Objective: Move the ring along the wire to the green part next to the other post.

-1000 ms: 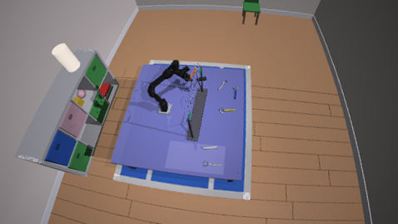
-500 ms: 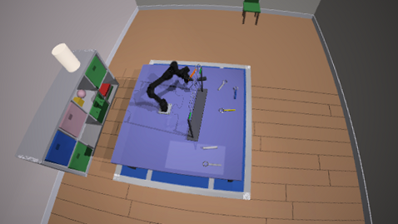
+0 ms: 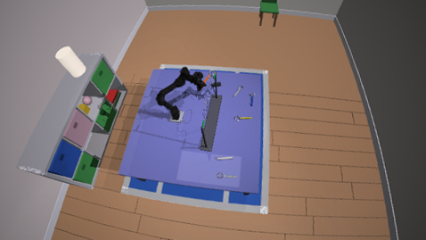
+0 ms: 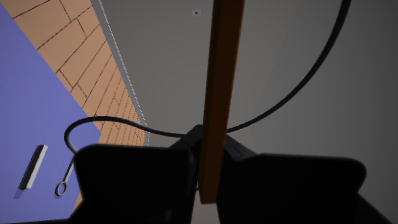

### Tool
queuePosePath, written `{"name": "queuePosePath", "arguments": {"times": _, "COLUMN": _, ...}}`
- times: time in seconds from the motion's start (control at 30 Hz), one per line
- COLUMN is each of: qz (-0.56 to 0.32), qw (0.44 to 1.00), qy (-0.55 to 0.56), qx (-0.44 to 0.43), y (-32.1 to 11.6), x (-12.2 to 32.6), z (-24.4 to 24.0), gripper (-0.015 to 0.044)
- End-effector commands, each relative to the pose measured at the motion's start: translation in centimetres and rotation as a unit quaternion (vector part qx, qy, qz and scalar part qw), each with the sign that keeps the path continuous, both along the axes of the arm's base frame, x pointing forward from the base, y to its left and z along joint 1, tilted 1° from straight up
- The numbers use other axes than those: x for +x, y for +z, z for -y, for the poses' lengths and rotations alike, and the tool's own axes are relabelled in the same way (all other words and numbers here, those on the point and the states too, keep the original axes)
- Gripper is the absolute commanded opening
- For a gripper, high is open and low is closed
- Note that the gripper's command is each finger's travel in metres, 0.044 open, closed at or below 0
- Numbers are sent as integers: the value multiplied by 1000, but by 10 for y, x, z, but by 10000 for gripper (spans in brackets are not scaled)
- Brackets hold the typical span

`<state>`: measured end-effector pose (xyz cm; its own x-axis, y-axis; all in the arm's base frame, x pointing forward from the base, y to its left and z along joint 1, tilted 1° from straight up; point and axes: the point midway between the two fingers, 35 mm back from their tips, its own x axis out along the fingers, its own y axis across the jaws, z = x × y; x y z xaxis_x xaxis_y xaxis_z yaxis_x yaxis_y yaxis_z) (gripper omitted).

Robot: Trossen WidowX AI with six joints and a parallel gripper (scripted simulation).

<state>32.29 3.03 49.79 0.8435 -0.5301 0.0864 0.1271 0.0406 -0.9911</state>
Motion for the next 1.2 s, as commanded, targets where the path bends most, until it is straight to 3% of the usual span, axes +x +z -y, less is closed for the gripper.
{"name": "queuePosePath", "arguments": {"times": 0.0, "qz": -5, "qw": 1000, "qy": 1, "qx": -26, "y": 0, "x": 0, "z": 0, "gripper": -150}}
{"name": "queuePosePath", "arguments": {"times": 1.17, "qz": -32, "qw": 971, "qy": -2, "qx": -236, "y": 14, "x": 0, "z": -2, "gripper": -150}}
